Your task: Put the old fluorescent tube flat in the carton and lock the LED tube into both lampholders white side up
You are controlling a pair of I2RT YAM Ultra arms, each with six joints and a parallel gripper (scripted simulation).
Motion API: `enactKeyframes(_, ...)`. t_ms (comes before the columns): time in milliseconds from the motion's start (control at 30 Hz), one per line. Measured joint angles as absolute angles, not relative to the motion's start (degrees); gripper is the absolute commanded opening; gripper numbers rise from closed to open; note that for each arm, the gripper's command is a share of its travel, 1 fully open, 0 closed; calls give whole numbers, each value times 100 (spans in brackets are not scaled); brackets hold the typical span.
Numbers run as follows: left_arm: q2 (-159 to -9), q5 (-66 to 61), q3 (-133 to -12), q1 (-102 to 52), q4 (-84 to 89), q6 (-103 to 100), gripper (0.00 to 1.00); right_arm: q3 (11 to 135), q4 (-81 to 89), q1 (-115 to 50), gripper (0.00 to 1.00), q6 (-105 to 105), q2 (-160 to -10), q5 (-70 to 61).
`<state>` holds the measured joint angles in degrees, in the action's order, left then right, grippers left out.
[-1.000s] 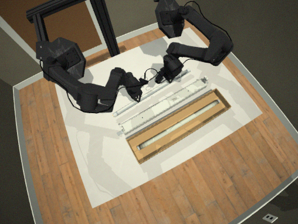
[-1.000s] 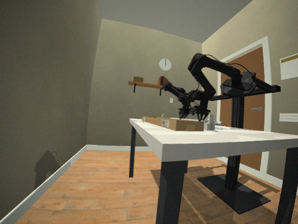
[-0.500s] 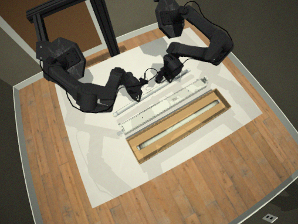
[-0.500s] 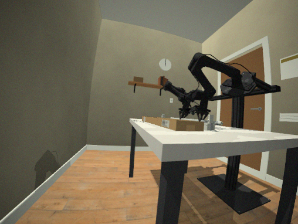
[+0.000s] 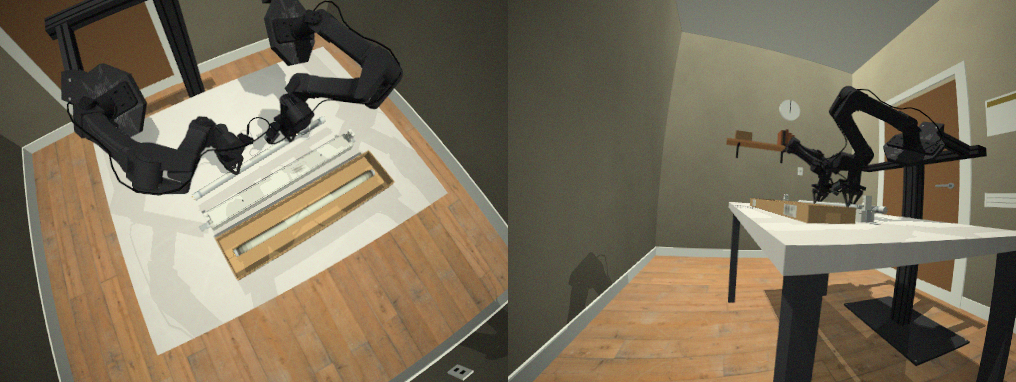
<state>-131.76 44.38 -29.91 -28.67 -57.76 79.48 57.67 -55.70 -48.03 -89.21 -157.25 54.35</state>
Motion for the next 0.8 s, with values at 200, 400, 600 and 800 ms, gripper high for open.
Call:
enactKeyframes(200, -12986, 4342, -3074, -2827, -5212, 7787, 11, 5824, -5019, -4803, 11, -8646, -15598, 5419)
enactKeyframes(400, -12726, 4254, -3225, -2790, -4519, 7601, 11, 5951, -4303, -4803, 11, -8322, -15397, 5406)
enactKeyframes(600, -12645, 4261, -3310, -2775, -4248, 7535, 11, 6058, -3999, -4801, 11, -8180, -15358, 5417)
enactKeyframes(800, -12654, 4235, -3304, -2775, -4187, 7489, 11, 6058, -3907, -4801, 11, -8128, -15356, 5404)
